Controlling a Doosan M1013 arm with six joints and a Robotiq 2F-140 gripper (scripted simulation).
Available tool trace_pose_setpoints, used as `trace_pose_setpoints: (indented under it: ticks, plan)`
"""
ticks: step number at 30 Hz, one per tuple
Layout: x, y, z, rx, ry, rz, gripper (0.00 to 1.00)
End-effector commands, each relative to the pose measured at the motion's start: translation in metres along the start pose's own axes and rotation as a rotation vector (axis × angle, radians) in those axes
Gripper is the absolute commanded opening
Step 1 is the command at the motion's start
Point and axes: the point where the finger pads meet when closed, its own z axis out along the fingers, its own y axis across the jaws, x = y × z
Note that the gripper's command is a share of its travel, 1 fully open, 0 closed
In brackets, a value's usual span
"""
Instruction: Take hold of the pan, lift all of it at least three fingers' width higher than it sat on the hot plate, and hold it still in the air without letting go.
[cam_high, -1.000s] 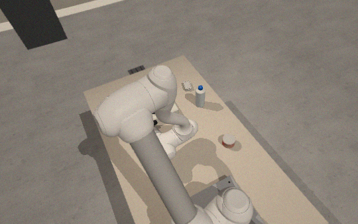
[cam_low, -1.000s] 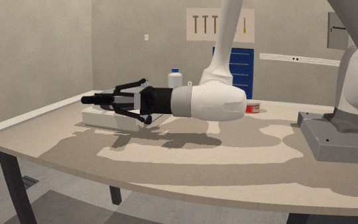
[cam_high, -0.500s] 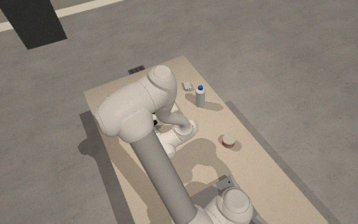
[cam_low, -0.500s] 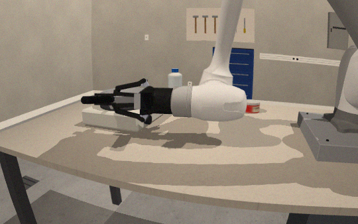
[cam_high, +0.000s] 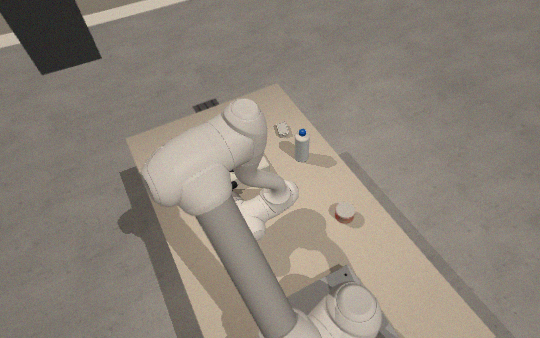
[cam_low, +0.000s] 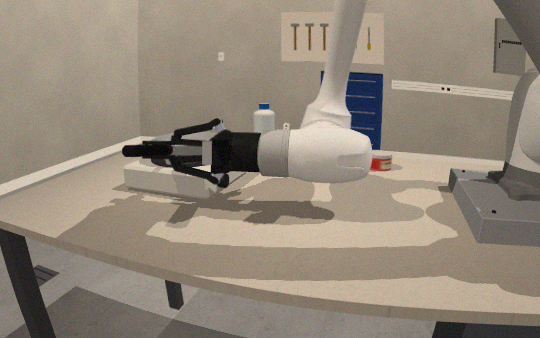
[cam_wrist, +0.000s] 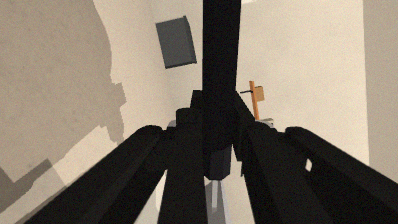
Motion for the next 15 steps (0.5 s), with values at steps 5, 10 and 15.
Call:
trace_pose_setpoints:
  ticks: [5,10,15]
  plan:
    - [0.0004,0.0017,0.0001,-0.001,0.0,0.0,0.1]
    - [0.0008,0.0034,0.0001,-0.001,0.0,0.0,0.1]
    - [0.0013,0.006,0.0001,-0.001,0.0,0.0,0.1]
